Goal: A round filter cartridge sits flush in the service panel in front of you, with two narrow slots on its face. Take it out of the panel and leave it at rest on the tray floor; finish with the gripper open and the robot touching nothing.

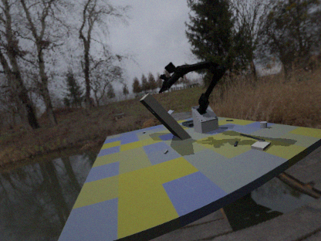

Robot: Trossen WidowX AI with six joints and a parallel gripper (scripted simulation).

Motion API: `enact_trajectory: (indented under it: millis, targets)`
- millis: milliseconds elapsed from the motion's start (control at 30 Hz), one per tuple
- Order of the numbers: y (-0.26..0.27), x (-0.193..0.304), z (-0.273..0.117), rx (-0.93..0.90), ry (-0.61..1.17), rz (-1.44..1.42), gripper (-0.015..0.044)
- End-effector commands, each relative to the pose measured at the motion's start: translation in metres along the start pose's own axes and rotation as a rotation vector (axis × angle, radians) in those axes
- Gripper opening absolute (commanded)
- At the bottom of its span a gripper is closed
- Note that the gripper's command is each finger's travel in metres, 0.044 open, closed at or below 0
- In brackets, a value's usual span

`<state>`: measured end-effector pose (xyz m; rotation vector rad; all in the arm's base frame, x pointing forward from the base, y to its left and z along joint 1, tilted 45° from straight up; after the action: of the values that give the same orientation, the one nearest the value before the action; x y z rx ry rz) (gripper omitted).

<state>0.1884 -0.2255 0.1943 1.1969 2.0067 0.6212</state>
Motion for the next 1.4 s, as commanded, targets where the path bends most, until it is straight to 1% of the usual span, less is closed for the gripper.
enact_trajectory:
  millis: [0,67,433,1367]
  targets:
    - [-0.007,0.037,0.013,-0.278,0.107,0.124,0.0098]
    - [-0.008,0.043,0.015,-0.324,0.130,0.144,0.0098]
    - [-0.007,0.043,0.017,-0.323,0.130,0.144,0.0098]
    - [0.007,0.047,0.059,-0.323,0.130,0.141,0.0098]
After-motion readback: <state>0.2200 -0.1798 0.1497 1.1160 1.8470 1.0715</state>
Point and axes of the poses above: the point midway between the two fingers, 35 mm back from their tips, its own z axis out along the fingers, its own y axis across the jaws, x = y × z, the point moved 10 cm from there along -z, back along the fingers, and after that the axes turned 13 degrees about z, right-handed, at the moved point
